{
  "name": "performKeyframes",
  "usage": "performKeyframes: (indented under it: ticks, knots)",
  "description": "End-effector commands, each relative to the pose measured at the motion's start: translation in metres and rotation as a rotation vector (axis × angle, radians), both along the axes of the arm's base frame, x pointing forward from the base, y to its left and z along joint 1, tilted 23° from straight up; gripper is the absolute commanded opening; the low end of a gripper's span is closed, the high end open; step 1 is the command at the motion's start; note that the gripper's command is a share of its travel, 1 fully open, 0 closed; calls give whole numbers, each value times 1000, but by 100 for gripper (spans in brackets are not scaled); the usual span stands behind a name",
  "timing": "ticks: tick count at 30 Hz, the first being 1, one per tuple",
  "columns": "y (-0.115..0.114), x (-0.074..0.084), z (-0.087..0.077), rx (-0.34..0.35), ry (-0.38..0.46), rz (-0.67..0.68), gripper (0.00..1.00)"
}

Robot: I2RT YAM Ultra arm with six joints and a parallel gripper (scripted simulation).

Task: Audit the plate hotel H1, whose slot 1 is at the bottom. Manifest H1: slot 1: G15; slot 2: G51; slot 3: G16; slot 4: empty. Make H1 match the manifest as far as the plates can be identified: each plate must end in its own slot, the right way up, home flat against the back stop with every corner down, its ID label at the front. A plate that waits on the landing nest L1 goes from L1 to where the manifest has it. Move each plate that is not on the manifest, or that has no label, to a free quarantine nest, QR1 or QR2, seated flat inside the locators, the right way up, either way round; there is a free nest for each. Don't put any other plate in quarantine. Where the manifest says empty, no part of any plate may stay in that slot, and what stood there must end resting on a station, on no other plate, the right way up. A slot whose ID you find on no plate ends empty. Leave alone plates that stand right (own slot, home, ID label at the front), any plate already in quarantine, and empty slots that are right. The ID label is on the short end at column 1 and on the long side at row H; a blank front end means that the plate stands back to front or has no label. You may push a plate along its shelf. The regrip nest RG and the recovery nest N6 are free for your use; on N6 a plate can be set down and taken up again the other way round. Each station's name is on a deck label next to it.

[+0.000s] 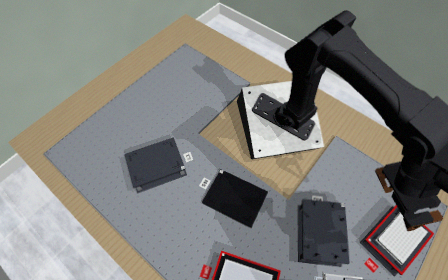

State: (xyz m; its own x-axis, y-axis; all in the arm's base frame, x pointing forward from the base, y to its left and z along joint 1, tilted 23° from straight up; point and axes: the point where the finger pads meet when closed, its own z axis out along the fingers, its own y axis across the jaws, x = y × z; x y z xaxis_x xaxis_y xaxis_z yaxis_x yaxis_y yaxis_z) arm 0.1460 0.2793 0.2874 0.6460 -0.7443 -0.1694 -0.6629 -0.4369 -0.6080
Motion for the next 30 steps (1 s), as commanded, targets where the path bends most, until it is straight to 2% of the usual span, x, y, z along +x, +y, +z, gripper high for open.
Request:
performKeyframes:
  ticks: [1,2,17,19,30]
  knots:
    - [6,2,9,93,10,-28,100]
    - [6,2,9,93,10,-28,100]
    - [-40,21,4,360,67,-245,100]
    - [-40,21,4,360,67,-245,100]
    - [-74,34,-1,555,108,-404,100]
